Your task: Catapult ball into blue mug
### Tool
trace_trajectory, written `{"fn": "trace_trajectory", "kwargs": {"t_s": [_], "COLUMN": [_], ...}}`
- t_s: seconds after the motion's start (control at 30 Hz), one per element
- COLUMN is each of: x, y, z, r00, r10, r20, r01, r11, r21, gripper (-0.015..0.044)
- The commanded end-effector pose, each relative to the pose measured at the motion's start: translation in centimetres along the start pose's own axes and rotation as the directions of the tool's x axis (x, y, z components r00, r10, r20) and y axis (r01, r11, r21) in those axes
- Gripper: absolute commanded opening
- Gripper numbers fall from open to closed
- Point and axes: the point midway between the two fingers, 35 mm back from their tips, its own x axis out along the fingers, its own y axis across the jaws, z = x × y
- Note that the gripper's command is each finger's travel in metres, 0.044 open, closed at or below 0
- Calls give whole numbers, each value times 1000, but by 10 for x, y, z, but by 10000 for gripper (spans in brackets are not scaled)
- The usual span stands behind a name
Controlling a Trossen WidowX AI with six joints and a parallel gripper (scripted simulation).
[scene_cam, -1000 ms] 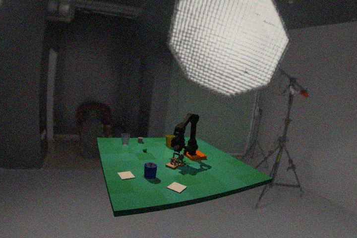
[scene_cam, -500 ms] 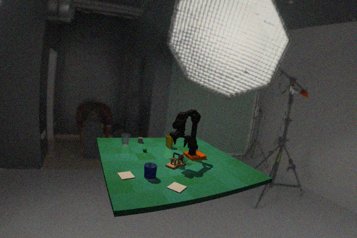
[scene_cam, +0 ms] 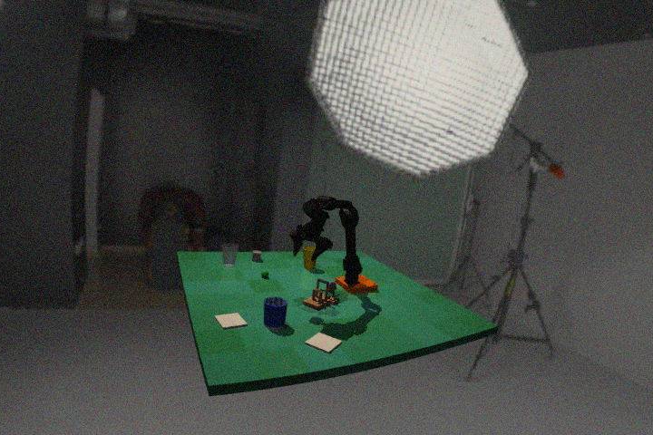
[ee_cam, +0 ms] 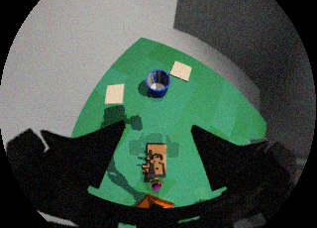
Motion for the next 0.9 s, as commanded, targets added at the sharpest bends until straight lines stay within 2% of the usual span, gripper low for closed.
{"fn": "trace_trajectory", "kwargs": {"t_s": [0.0,0.1,0.73,0.87], "x": [4,4,4,4], "y": [1,1,1,1], "z": [43,60,60,60], "r00": [993,985,985,985], "r10": [-1,0,0,0], "r20": [119,170,170,170], "r01": [0,-3,-3,-3], "r11": [1000,1000,1000,1000], "r21": [14,18,18,18], "gripper": [440,440,440,335]}}
